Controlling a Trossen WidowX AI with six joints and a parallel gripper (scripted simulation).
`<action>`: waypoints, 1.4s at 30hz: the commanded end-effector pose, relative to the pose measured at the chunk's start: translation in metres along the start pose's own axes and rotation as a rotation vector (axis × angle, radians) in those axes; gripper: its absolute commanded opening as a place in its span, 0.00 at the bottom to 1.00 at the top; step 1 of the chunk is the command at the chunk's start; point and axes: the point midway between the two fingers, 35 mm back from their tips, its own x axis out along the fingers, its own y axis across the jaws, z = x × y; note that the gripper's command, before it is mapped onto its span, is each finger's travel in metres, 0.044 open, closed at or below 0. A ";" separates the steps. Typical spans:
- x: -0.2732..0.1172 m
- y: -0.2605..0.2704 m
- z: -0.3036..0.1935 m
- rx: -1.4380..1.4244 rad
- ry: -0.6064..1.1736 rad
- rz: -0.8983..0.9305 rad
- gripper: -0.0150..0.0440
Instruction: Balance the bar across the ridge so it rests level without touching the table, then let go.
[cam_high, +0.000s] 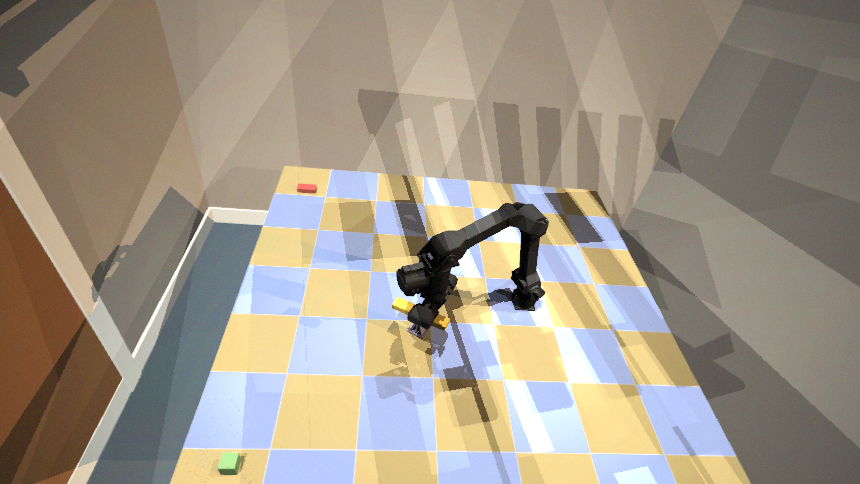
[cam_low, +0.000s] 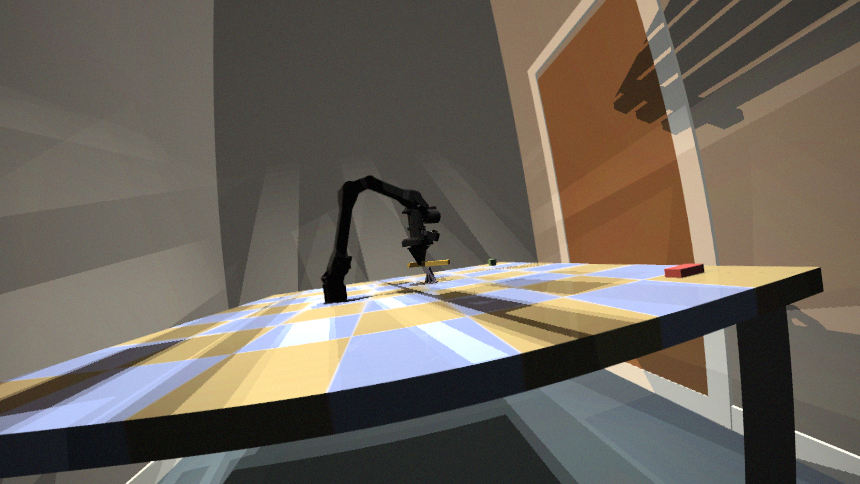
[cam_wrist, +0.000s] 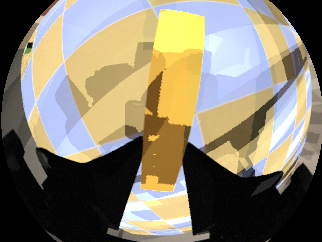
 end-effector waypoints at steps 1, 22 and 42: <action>0.001 0.000 0.000 0.004 0.000 -0.001 0.25; 0.003 0.000 0.000 0.004 0.000 -0.001 0.25; 0.004 0.000 0.000 0.004 0.000 -0.001 0.25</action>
